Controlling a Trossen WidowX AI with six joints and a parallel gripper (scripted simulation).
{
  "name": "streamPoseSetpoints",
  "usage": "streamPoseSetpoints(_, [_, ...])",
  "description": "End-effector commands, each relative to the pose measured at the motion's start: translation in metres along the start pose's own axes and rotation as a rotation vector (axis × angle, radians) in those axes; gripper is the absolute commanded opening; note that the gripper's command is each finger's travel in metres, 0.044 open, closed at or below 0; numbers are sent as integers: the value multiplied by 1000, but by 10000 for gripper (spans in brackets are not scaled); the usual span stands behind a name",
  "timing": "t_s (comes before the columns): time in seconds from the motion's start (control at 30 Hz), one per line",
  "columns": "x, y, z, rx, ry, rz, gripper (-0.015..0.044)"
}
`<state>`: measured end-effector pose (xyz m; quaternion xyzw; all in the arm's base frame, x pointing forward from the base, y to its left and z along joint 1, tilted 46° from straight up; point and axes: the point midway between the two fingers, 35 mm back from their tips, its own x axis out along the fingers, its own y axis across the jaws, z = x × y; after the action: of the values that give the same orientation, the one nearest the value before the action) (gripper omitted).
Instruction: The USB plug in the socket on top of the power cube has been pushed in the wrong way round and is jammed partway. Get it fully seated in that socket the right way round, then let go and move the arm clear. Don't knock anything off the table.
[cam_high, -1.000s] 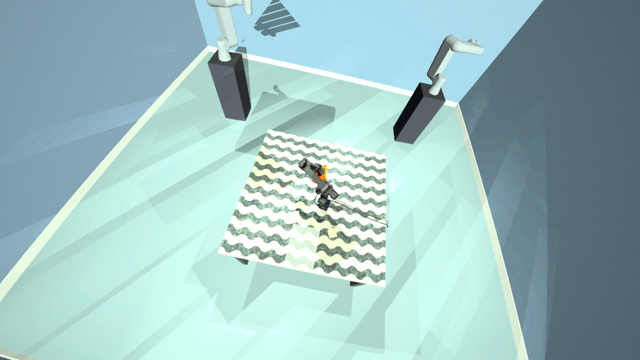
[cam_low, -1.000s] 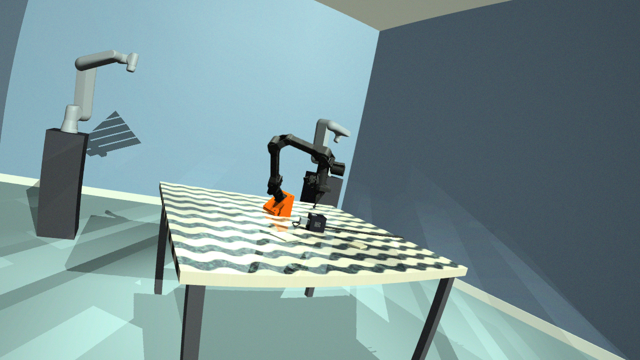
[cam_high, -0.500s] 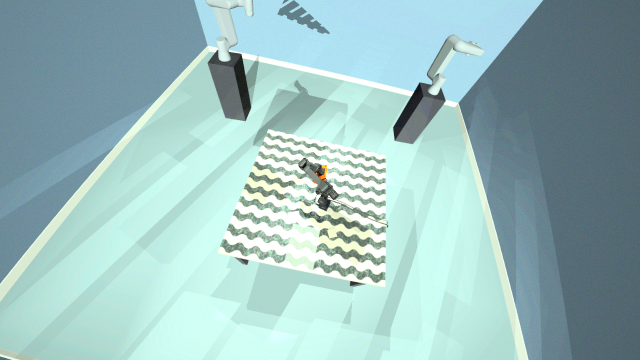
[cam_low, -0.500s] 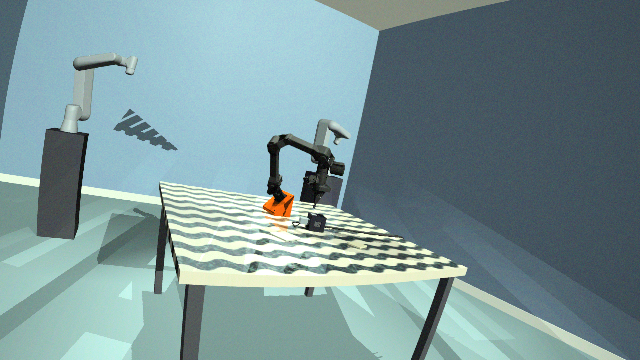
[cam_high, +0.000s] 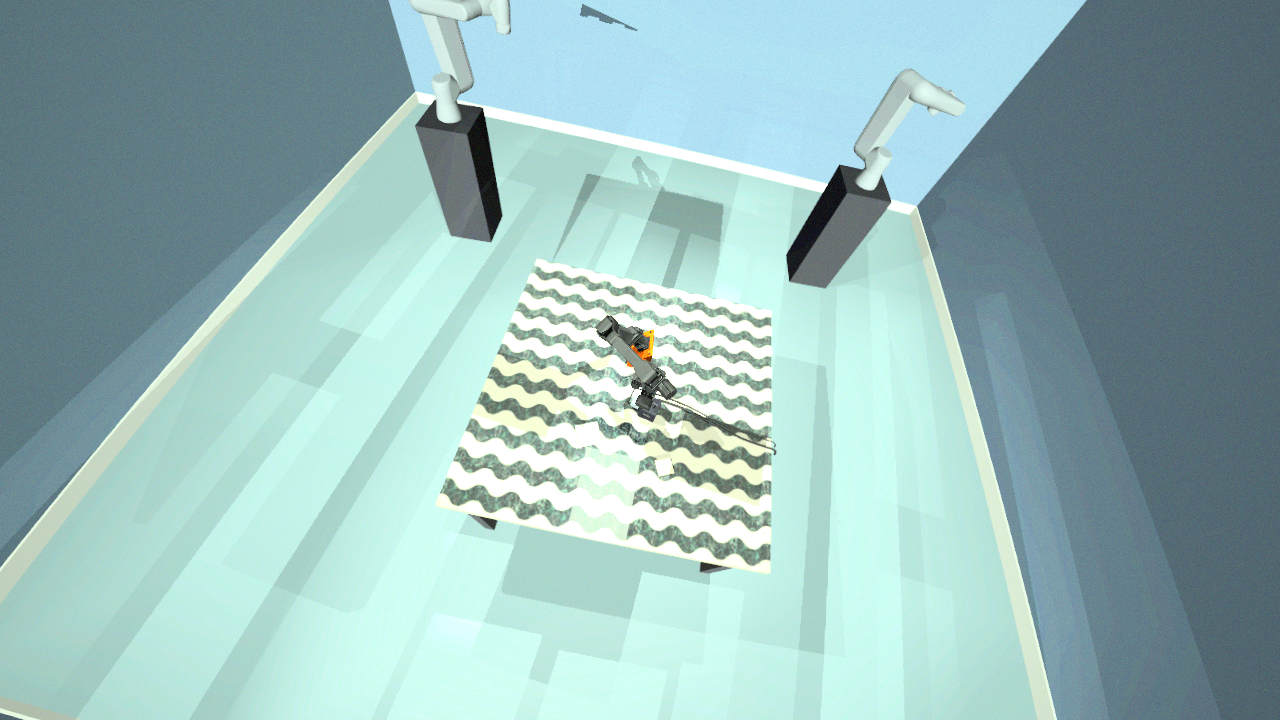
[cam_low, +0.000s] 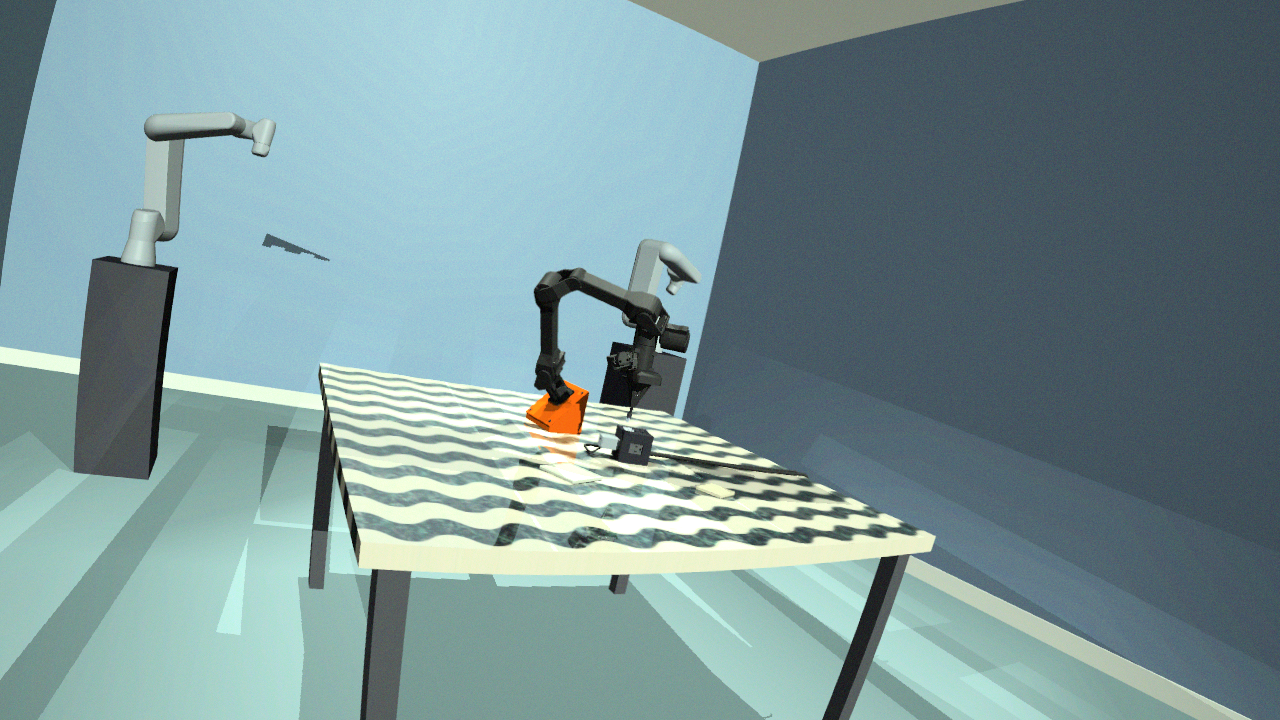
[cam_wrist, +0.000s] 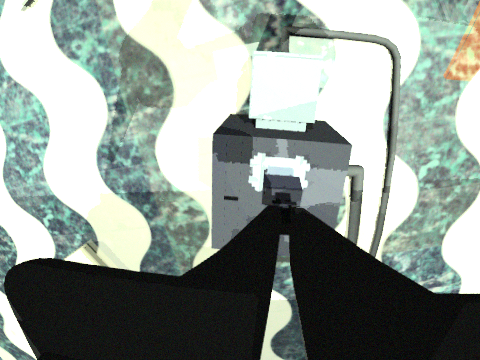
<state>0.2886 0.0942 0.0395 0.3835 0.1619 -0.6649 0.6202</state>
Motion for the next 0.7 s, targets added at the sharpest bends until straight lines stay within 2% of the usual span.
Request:
streamPoseSetpoints(0.0, [1, 0, 0, -1, 6, -6, 0])
streamPoseSetpoints(0.67, [3, 0, -1, 0, 20, -6, 0])
